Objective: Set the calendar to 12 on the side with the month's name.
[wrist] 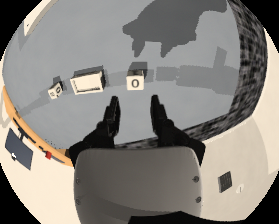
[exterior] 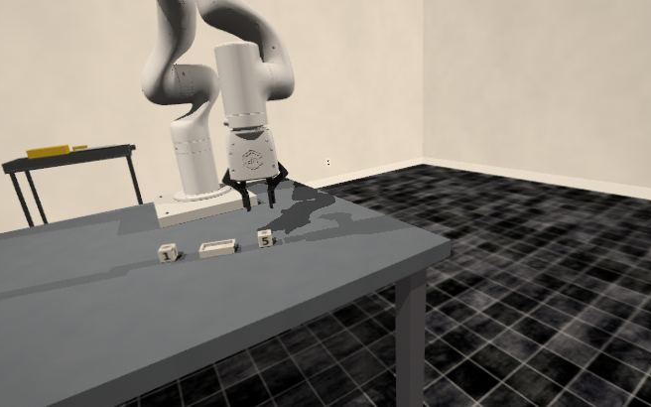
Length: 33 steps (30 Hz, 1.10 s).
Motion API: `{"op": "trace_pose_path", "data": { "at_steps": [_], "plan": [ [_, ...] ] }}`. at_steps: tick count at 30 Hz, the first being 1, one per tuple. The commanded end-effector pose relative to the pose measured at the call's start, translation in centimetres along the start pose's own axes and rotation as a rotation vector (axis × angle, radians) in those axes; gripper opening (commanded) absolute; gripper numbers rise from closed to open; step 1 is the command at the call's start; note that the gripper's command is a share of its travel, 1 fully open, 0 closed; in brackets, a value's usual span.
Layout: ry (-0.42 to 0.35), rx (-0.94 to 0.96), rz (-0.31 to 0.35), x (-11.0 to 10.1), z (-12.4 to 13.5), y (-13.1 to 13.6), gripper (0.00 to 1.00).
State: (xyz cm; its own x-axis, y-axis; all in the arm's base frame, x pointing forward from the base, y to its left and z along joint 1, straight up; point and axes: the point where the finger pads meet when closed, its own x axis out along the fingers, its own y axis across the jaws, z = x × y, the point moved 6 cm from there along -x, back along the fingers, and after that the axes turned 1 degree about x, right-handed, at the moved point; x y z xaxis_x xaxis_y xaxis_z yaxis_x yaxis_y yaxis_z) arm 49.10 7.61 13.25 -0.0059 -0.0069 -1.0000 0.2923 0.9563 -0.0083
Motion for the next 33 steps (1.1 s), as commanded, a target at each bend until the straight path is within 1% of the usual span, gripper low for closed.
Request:
{"op": "trace_pose_path", "data": {
  "at_steps": [1,11,33],
  "plan": [
    [-0.002,0.000,0.001,0.0,0.1,0.0,0.47],
    [-0.001,0.000,0.000,0.6,0.1,0.0,0.47],
    [-0.001,0.000,0.000,3.6,0.2,0.0,0.47]
  ]
}}
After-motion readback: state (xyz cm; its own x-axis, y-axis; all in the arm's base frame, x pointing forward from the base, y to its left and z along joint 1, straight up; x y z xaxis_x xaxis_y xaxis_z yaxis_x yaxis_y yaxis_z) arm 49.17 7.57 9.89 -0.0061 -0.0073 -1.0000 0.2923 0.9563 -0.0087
